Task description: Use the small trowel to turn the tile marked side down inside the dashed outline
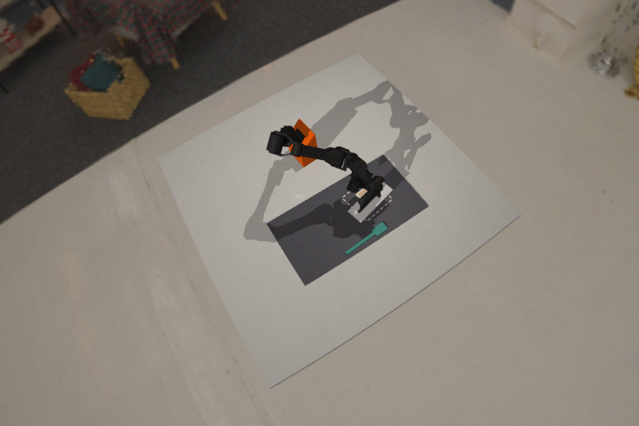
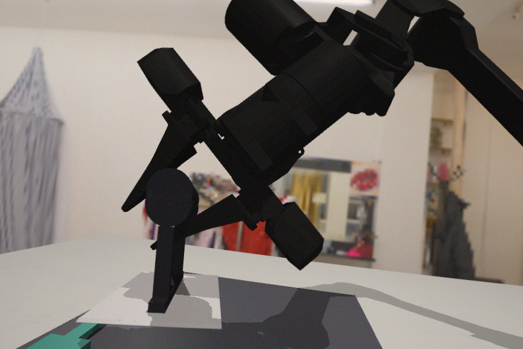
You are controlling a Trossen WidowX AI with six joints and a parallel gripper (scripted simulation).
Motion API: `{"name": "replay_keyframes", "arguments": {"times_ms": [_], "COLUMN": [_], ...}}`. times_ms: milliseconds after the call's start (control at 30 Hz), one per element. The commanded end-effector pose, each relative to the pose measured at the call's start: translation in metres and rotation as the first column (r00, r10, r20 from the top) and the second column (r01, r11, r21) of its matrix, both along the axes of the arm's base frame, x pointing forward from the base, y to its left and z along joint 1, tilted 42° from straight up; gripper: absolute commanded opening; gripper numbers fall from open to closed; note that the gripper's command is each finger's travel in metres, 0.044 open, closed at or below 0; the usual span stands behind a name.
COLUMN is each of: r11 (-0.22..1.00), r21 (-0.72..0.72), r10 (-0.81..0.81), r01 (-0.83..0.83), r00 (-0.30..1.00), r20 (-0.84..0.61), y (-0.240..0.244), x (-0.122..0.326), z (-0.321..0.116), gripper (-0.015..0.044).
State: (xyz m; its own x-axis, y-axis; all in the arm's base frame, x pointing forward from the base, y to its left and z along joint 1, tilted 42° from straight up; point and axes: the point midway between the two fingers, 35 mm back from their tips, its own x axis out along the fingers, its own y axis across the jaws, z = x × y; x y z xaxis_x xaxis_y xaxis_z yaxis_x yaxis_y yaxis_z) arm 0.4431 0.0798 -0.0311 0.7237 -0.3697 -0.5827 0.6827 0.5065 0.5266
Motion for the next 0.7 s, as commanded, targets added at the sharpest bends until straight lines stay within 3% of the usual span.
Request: {"name": "replay_keyframes", "arguments": {"times_ms": [0,667], "r11": [1.0,1.0], "r21": [0.006,-0.007], "r10": [0.005,0.005], "r01": [-0.005,-0.005], "r00": [1.0,1.0], "r20": [0.017,0.029], "y": [0.02,0.085], "x": [0.002,-0.02], "z": [-0.01,-0.083], "gripper": [0.0,0.0]}}
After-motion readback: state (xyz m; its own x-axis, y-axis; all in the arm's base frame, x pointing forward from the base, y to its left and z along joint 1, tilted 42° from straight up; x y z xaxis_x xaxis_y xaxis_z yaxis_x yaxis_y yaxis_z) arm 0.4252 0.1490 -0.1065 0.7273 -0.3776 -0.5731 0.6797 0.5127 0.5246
